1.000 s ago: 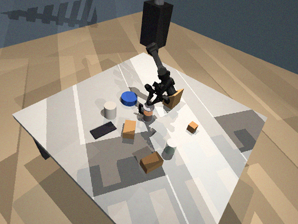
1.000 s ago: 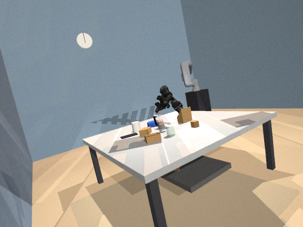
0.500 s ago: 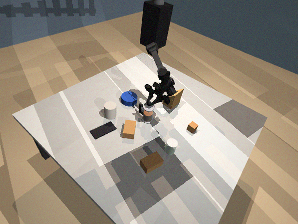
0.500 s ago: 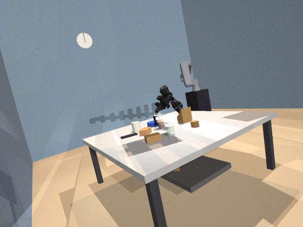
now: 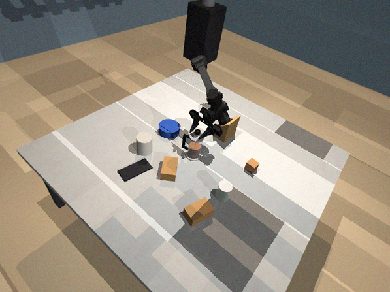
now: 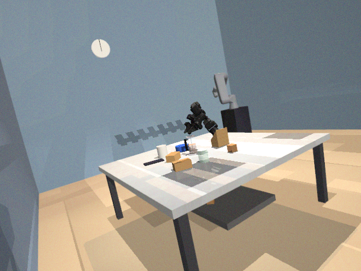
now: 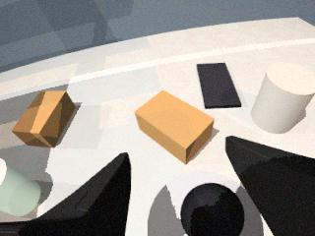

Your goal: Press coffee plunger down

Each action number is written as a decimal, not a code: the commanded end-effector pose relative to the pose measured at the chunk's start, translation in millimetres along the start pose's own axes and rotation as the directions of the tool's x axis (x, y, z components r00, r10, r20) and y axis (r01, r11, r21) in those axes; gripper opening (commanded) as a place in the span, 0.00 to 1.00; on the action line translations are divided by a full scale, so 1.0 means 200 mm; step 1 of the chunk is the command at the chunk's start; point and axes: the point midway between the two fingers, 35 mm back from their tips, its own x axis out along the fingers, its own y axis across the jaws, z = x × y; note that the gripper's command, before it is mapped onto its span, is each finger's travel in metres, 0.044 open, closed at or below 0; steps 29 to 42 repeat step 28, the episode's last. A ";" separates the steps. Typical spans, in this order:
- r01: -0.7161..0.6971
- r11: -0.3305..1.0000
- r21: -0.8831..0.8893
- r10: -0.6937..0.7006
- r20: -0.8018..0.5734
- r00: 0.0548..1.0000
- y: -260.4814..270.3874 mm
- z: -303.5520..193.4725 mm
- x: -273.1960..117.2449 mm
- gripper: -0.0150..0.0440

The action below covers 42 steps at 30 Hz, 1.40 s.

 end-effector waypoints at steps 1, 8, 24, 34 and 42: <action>-0.004 1.000 0.003 0.004 0.001 1.000 0.00 0.00 0.00 0.91; -0.012 1.000 0.013 0.012 0.009 1.000 0.01 0.03 -0.01 1.00; -0.001 1.000 -0.016 0.001 -0.013 1.000 -0.04 0.27 -0.32 1.00; -0.001 1.000 -0.016 0.001 -0.013 1.000 -0.04 0.27 -0.32 1.00; -0.001 1.000 -0.016 0.001 -0.013 1.000 -0.04 0.27 -0.32 1.00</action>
